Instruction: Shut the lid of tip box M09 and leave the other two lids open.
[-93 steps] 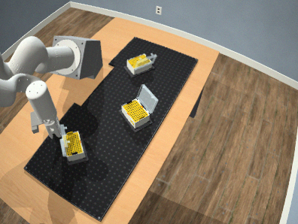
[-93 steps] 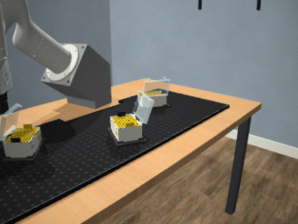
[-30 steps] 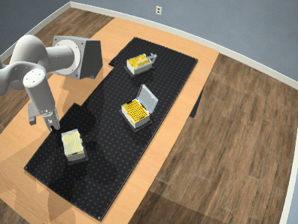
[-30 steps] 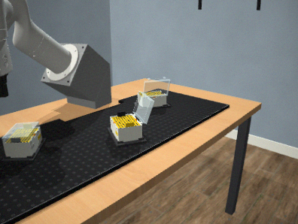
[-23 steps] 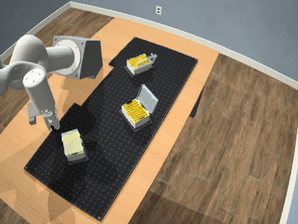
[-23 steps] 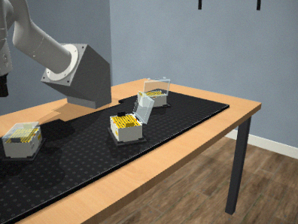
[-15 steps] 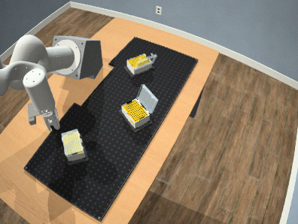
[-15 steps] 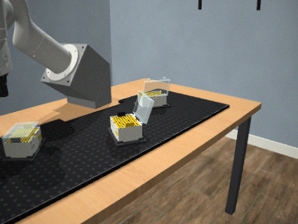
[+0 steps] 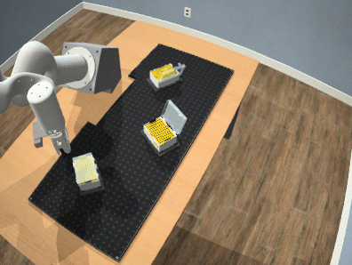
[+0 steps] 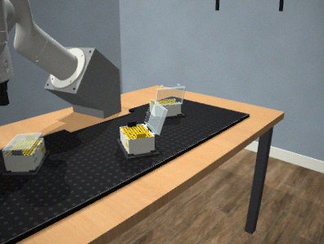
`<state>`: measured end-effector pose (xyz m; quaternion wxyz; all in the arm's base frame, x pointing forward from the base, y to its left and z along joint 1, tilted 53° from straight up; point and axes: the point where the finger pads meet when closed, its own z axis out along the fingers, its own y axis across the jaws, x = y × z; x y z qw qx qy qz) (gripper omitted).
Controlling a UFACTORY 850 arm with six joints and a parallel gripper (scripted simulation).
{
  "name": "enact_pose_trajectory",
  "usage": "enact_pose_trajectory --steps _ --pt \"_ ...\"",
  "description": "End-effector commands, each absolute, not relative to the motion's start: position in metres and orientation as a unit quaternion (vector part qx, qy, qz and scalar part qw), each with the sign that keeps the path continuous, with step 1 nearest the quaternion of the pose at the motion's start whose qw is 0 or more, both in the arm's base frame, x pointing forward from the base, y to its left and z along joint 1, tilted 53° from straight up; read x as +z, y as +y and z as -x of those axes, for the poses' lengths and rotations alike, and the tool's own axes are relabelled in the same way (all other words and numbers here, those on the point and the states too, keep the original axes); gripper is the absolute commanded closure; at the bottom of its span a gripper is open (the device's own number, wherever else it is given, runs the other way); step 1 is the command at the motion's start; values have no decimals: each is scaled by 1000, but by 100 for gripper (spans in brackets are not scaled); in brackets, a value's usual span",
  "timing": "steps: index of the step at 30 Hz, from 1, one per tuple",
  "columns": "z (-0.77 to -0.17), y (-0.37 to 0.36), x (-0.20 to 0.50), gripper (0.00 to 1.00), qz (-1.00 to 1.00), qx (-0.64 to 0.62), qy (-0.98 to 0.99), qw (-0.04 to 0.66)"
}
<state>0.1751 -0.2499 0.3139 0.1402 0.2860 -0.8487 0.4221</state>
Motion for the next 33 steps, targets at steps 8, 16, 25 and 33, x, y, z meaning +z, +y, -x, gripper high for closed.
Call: enact_pose_trajectory --steps 8,16,25,33 --pt "-181 -253 306 100 -286 422 -849 140" --pt "-193 -260 290 100 -286 422 -849 140" --pt "-204 -266 275 100 -286 422 -849 140" --pt "-215 -273 259 100 -286 422 -849 140"
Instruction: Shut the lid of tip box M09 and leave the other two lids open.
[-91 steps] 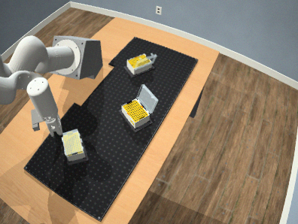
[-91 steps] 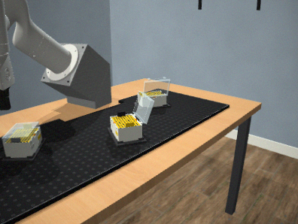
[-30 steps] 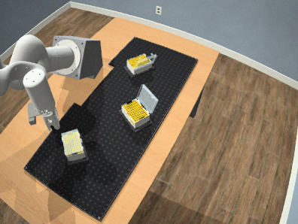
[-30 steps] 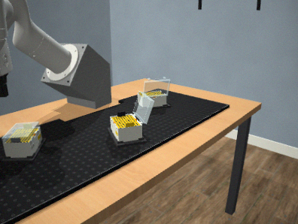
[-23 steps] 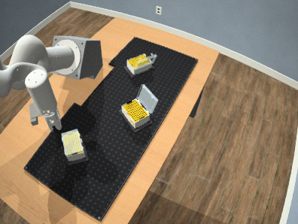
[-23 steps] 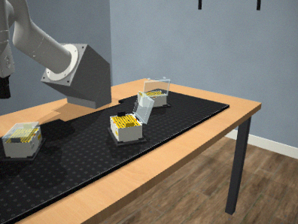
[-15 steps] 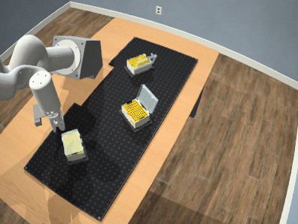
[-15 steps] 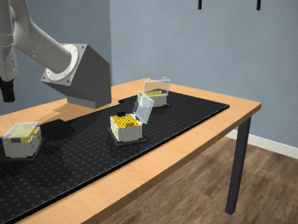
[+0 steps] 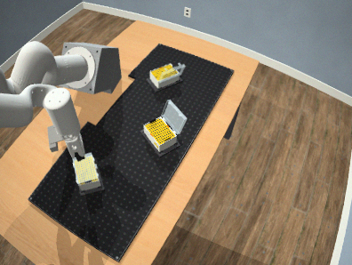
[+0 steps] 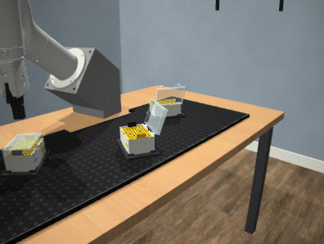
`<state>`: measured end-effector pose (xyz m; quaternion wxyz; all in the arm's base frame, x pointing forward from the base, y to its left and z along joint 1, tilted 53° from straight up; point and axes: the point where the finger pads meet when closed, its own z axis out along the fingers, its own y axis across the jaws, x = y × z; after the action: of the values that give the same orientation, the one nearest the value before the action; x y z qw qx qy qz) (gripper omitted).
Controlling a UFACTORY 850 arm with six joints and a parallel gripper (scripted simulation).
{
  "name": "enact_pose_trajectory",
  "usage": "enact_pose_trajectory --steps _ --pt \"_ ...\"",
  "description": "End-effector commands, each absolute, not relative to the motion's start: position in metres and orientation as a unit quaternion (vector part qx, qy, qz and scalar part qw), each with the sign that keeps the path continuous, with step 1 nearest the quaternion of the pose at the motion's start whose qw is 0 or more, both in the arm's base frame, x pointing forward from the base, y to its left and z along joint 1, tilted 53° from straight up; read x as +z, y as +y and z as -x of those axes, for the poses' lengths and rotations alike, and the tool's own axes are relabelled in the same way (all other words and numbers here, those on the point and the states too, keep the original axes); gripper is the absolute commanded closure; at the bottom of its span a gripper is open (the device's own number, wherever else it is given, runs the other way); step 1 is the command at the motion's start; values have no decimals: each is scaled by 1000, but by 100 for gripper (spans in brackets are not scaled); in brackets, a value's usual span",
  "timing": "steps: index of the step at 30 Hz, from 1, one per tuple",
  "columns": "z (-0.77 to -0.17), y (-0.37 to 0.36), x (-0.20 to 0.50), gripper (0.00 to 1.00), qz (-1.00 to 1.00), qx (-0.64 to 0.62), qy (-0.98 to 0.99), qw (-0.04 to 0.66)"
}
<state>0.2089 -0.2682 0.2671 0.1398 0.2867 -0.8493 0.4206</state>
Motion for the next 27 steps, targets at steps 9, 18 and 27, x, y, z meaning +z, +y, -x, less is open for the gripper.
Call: enact_pose_trajectory --steps 9,18,27 --pt "-226 -279 245 100 -286 422 -849 140" --pt "-234 -283 234 100 -286 422 -849 140" --pt "-234 -283 234 100 -286 422 -849 140"
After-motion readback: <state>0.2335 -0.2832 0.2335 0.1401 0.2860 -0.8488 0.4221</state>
